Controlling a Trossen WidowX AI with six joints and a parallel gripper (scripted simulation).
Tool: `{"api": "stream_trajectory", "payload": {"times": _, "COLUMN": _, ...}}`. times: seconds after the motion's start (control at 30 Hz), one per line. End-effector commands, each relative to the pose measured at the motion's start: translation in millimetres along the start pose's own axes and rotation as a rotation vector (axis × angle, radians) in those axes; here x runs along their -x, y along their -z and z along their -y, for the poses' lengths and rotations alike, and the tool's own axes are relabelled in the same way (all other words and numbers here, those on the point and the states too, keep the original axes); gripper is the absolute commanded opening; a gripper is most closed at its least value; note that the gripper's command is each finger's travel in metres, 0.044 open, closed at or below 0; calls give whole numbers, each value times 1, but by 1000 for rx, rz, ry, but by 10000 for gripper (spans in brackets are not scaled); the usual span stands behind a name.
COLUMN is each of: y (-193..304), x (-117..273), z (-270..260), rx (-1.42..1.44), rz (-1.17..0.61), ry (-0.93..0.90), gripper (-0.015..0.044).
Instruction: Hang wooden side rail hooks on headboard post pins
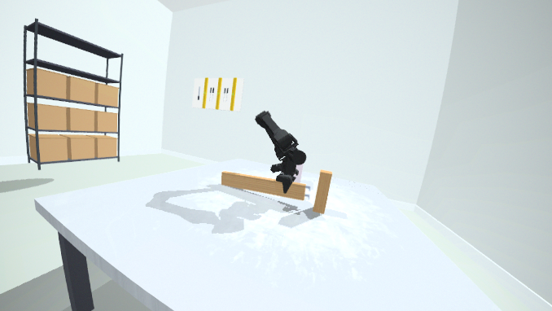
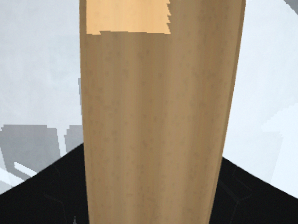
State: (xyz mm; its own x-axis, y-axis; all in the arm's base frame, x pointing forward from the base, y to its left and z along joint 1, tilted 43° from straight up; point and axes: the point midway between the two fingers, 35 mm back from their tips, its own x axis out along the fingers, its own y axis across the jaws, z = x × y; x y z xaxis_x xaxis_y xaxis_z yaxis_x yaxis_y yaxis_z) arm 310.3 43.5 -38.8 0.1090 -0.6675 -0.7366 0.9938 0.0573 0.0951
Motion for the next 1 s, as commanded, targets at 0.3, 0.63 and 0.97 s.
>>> {"api": "stream_trajectory", "payload": {"times": 0.3, "y": 5, "x": 5, "z": -2, "rx": 3, "rz": -8, "ry": -13, "gripper": 0}}
{"api": "stream_trajectory", "payload": {"times": 0.63, "y": 6, "x": 4, "z": -1, "rx": 3, "rz": -8, "ry": -13, "gripper": 0}}
{"api": "stream_trajectory", "payload": {"times": 0.97, "y": 7, "x": 5, "z": -2, "rx": 3, "rz": -8, "ry": -13, "gripper": 0}}
